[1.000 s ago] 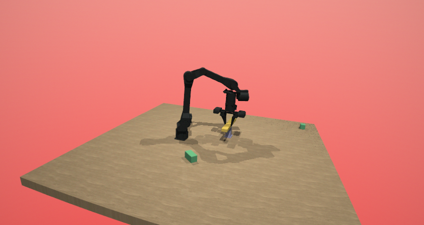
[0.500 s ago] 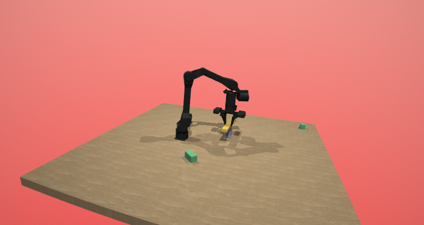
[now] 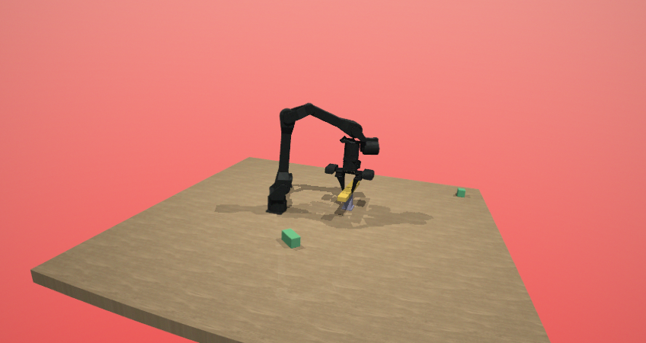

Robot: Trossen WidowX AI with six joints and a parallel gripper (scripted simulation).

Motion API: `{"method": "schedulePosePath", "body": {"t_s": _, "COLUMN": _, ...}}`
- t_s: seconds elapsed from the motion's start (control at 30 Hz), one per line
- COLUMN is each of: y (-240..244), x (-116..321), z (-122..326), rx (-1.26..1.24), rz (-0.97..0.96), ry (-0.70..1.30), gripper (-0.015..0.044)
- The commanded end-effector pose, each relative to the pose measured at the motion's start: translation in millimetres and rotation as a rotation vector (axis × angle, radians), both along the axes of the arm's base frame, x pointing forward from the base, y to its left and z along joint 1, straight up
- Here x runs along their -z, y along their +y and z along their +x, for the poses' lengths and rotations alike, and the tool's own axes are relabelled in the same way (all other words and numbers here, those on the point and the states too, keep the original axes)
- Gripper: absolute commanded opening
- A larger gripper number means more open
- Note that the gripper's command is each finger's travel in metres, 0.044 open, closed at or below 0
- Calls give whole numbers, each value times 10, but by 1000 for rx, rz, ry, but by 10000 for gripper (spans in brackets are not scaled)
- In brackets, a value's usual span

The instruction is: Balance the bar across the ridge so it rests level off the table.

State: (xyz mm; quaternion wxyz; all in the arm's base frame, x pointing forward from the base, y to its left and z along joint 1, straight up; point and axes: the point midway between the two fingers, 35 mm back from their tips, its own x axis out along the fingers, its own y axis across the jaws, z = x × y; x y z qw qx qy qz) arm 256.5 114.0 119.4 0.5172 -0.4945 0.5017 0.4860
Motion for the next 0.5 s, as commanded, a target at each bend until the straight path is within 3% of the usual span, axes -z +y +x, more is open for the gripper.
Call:
{"method": "schedulePosePath", "body": {"t_s": 0.0, "y": 9, "x": 3, "z": 3, "rx": -4, "rz": 5, "ry": -1, "gripper": 0}}
{"method": "schedulePosePath", "body": {"t_s": 0.47, "y": 9, "x": 15, "z": 3, "rx": -4, "rz": 5, "ry": -1, "gripper": 0}}
